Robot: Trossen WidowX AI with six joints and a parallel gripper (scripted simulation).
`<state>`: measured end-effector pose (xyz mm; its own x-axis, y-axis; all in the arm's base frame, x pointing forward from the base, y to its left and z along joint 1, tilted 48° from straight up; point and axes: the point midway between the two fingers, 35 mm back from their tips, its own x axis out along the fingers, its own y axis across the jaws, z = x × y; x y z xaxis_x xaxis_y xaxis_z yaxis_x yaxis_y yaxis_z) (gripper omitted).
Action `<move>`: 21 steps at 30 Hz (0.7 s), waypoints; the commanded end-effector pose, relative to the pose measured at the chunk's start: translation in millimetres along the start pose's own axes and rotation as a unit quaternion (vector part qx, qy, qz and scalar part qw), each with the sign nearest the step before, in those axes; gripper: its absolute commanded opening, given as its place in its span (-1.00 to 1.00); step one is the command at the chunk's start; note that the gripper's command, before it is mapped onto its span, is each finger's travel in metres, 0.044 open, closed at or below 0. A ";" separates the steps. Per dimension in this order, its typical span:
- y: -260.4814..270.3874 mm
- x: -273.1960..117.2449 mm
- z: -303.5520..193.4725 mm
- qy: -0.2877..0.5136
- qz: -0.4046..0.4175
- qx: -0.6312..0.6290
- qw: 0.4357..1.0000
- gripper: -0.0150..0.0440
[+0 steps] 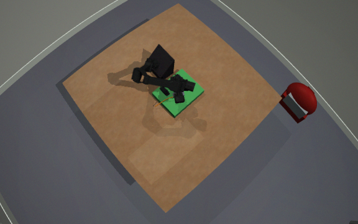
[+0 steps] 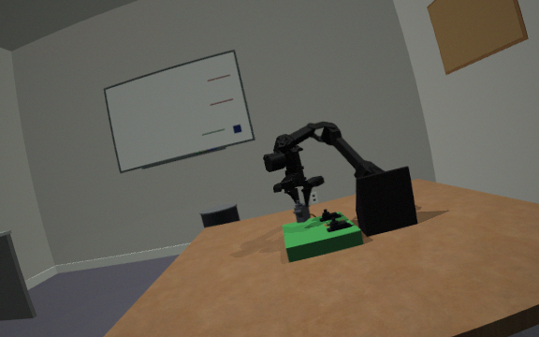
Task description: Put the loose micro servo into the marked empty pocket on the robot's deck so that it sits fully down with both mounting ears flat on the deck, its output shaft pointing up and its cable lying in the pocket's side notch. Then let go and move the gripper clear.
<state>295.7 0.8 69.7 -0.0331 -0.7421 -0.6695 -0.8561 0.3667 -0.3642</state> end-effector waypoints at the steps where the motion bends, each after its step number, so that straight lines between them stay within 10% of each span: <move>1: 13.7 -2.6 21.0 -0.005 -0.002 0.002 1.000 -0.49; 21: 28.7 -2.9 44.7 -0.006 0.000 0.163 0.987 -0.49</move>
<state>293.6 35.8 32.5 -0.0297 -0.7415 -0.6703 -0.7143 0.4848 -0.5047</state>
